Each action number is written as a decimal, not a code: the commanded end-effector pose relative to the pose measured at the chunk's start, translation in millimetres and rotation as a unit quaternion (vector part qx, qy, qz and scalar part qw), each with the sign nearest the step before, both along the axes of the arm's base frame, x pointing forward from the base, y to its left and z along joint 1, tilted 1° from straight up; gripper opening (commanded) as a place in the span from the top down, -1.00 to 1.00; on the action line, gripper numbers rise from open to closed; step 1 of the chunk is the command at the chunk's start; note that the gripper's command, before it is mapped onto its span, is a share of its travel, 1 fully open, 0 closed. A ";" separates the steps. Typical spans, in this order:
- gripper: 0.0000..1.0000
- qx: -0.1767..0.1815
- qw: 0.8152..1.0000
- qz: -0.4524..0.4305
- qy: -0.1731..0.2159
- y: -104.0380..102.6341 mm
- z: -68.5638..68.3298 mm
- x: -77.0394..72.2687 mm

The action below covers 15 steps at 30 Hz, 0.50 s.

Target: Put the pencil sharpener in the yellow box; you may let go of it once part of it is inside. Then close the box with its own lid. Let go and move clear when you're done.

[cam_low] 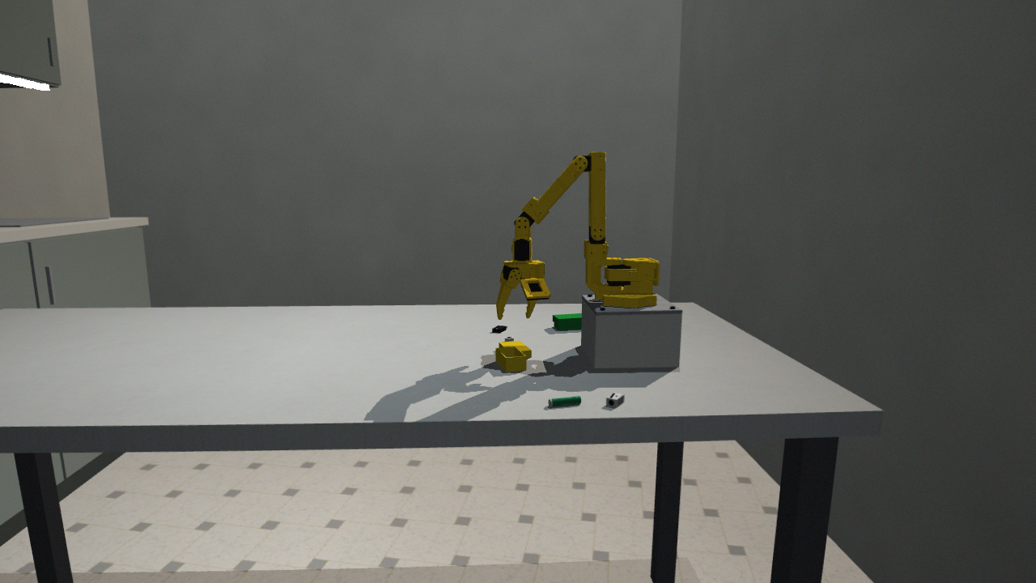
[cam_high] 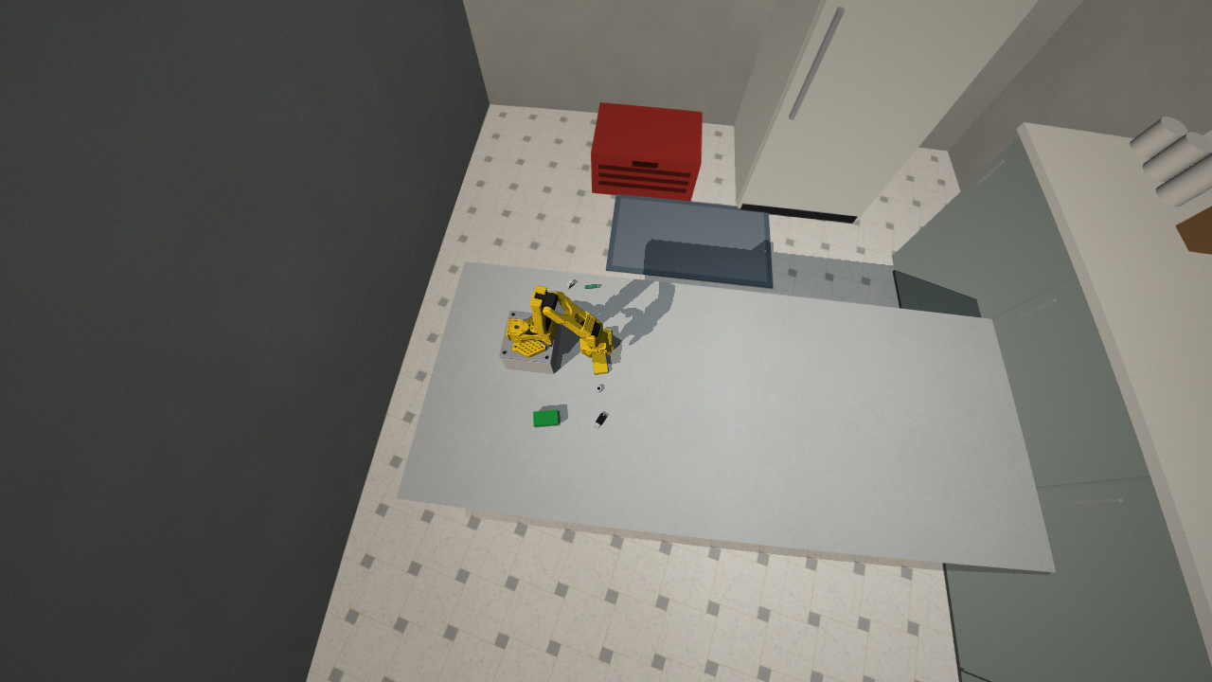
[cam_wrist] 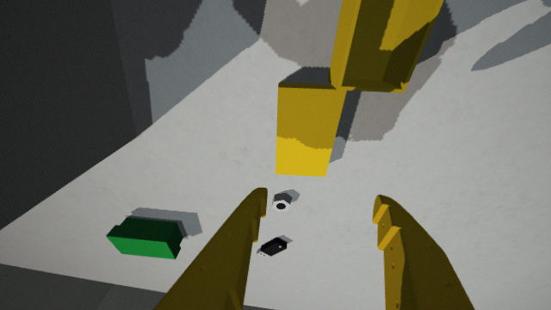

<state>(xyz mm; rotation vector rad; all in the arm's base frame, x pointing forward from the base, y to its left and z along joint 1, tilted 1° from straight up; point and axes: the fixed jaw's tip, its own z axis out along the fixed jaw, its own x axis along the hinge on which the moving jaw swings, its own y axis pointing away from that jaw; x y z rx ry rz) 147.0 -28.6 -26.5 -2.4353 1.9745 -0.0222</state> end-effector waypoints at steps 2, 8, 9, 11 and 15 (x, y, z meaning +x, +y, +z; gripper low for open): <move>0.41 0.001 1.000 -0.001 0.002 -0.3 1.0 -2.6; 0.42 0.001 1.000 -0.006 0.002 2.1 1.2 -1.2; 0.42 0.001 1.000 -0.007 0.002 2.8 1.2 -0.8; 0.42 0.001 1.000 -0.011 0.002 4.6 1.3 0.2; 0.42 0.002 1.000 -0.015 0.002 6.8 1.4 1.4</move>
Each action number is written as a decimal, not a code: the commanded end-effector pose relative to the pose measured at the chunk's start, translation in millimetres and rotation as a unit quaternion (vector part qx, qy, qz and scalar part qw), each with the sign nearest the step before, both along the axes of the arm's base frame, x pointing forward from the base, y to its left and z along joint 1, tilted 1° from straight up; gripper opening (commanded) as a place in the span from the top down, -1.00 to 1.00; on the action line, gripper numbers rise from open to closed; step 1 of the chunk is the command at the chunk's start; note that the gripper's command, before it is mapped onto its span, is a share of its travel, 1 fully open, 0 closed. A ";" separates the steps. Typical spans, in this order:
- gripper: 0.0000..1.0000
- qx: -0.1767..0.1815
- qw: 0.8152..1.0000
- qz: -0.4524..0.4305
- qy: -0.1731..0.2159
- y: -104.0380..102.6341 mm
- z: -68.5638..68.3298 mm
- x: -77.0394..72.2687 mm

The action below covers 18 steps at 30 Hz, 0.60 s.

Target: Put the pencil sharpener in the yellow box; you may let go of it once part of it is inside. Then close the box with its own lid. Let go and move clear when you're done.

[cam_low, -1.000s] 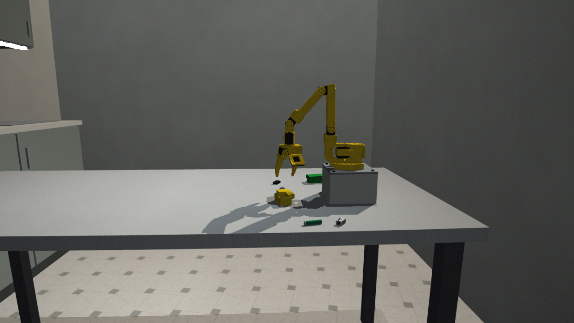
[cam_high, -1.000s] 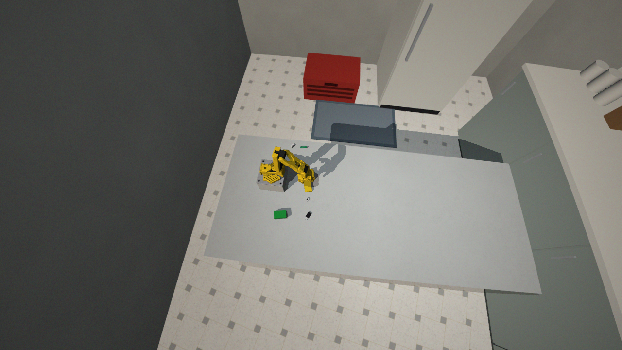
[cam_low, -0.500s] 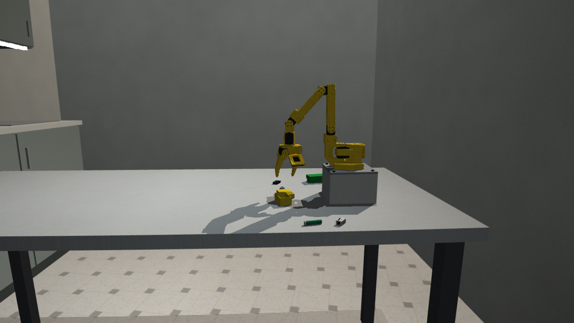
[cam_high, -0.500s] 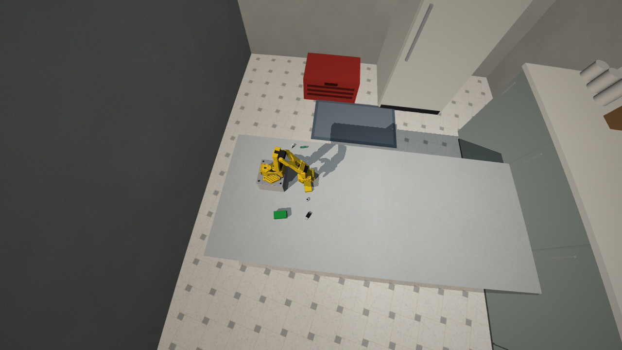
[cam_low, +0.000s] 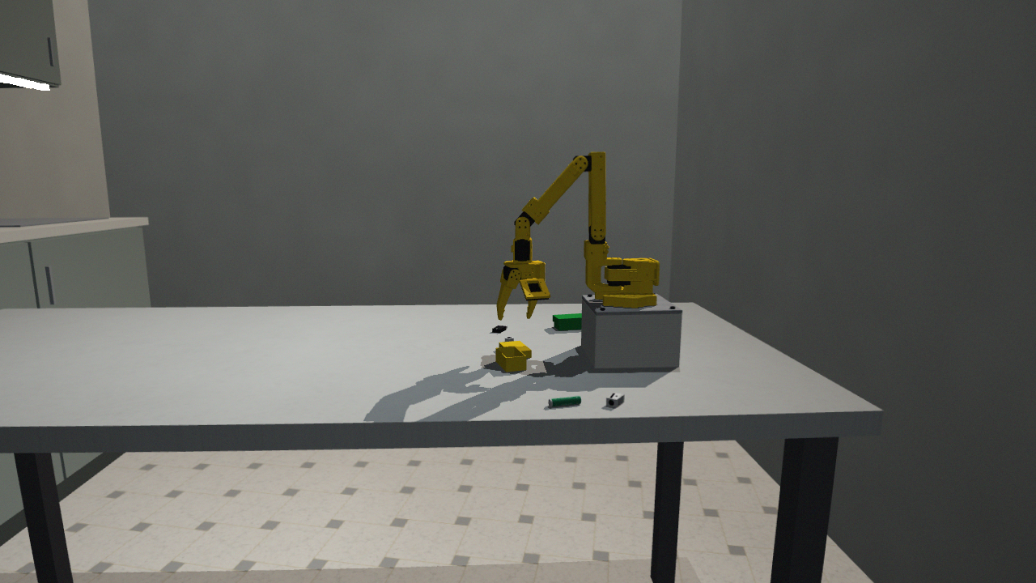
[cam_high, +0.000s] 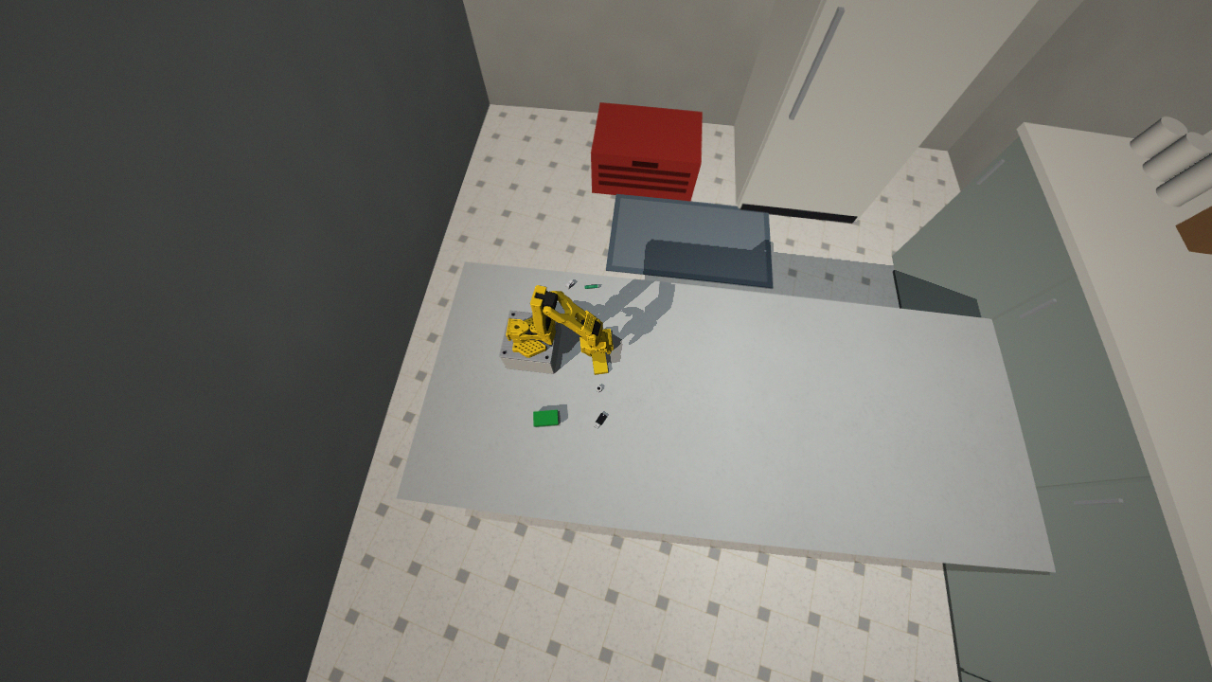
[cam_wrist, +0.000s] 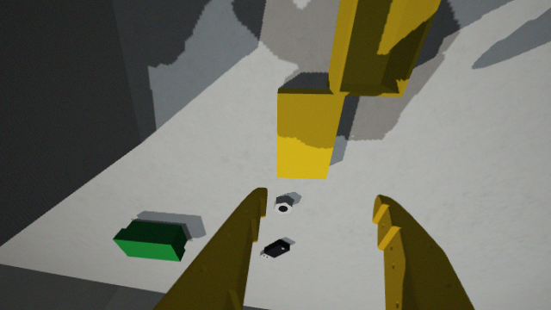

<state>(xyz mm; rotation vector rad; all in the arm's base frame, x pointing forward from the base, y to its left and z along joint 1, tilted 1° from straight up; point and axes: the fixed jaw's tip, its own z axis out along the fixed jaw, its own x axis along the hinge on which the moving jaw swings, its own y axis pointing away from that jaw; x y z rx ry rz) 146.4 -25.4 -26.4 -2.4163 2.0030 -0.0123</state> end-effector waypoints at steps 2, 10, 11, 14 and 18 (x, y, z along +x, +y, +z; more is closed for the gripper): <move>0.42 0.001 1.000 -0.009 -0.001 6.2 1.5 3.4; 0.44 0.002 0.999 -0.040 -0.001 22.8 2.2 10.5; 0.44 0.002 0.999 -0.045 -0.001 25.5 2.3 11.4; 0.45 0.002 0.998 -0.055 -0.001 31.5 2.6 13.4; 0.46 0.002 0.997 -0.072 -0.001 41.7 2.9 16.1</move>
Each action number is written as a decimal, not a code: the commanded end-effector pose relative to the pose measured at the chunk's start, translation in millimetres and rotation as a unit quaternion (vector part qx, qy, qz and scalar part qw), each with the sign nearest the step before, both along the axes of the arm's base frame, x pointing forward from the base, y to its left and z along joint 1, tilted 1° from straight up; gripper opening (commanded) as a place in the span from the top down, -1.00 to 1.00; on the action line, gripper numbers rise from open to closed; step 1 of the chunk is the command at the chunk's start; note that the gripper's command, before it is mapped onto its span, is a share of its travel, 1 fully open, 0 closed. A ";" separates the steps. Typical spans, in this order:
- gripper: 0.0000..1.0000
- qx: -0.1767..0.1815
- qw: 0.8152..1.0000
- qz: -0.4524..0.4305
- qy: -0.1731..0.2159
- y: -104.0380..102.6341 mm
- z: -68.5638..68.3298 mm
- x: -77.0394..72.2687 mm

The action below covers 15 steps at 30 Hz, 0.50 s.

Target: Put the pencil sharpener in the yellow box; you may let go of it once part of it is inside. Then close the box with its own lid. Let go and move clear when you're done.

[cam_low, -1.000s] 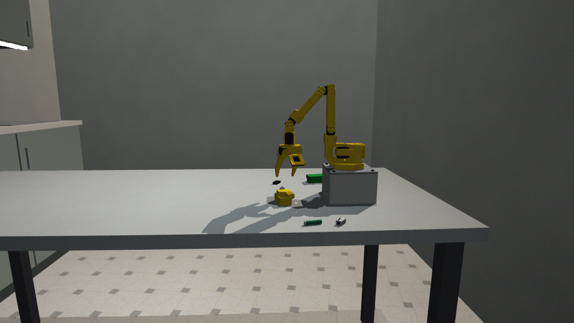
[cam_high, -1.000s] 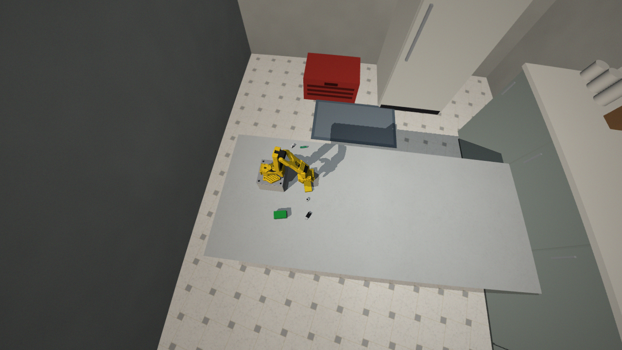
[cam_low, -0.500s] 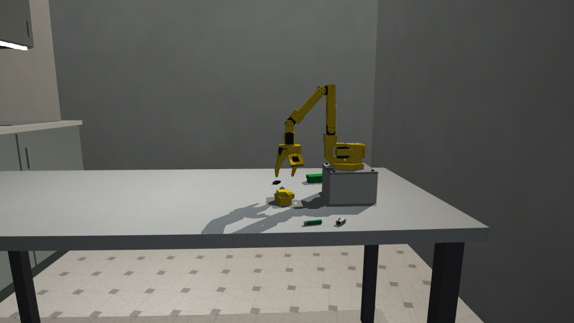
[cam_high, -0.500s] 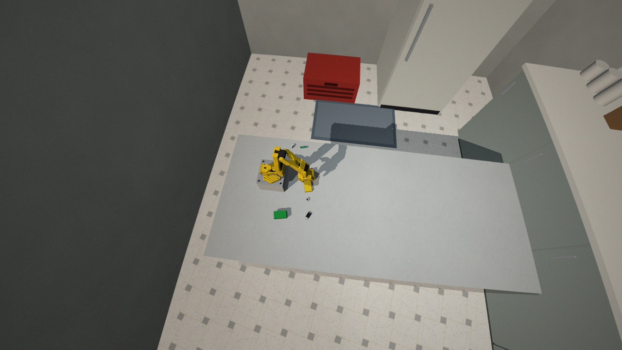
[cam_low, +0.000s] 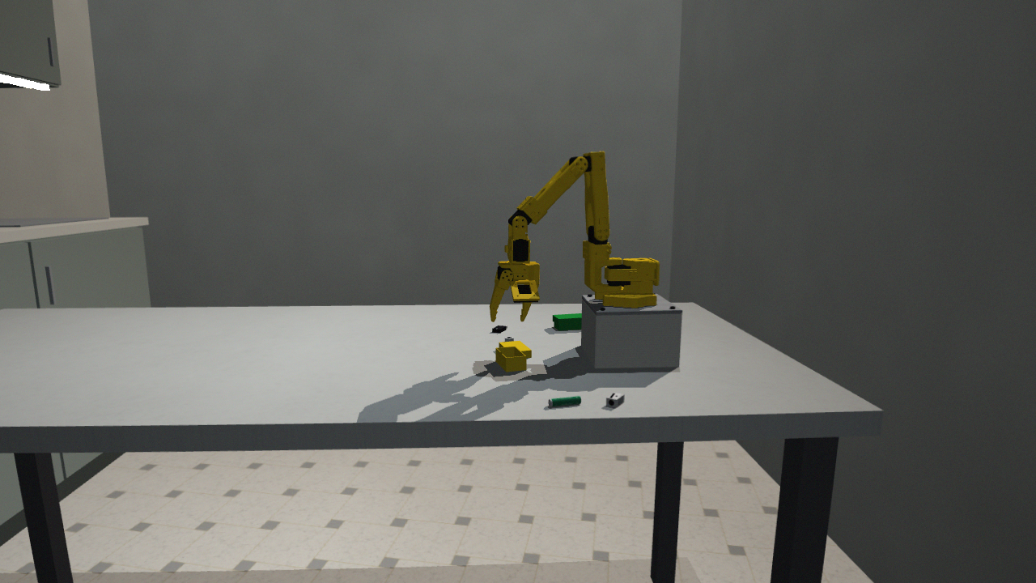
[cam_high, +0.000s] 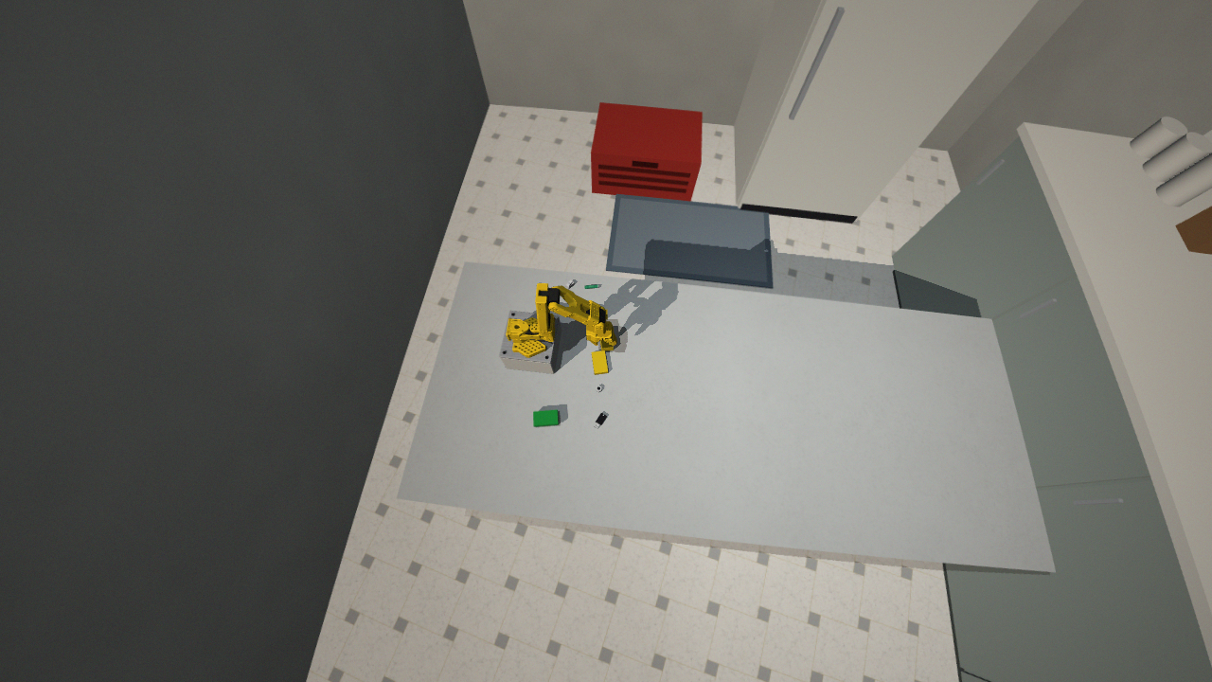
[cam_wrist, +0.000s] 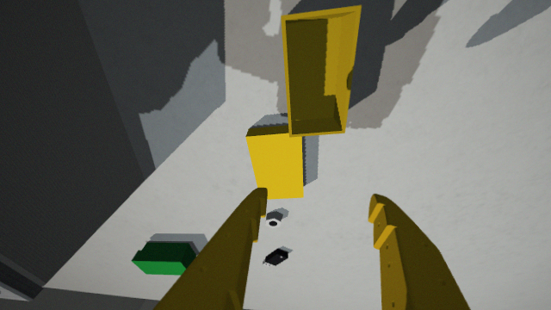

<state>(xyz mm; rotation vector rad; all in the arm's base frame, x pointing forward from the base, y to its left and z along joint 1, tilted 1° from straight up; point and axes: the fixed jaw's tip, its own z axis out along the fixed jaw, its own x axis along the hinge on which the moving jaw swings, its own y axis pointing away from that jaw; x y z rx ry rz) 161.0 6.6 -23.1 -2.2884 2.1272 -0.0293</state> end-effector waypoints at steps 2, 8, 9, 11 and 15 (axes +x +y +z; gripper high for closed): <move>0.46 0.001 1.000 -0.028 0.008 17.4 -0.2 3.0; 0.48 0.002 0.998 -0.069 0.009 43.9 0.4 5.7; 0.49 0.003 0.997 -0.077 0.009 48.7 0.4 5.8; 0.49 0.003 0.996 -0.092 0.009 58.8 0.6 5.5; 0.50 0.003 0.994 -0.107 0.009 69.2 0.7 4.6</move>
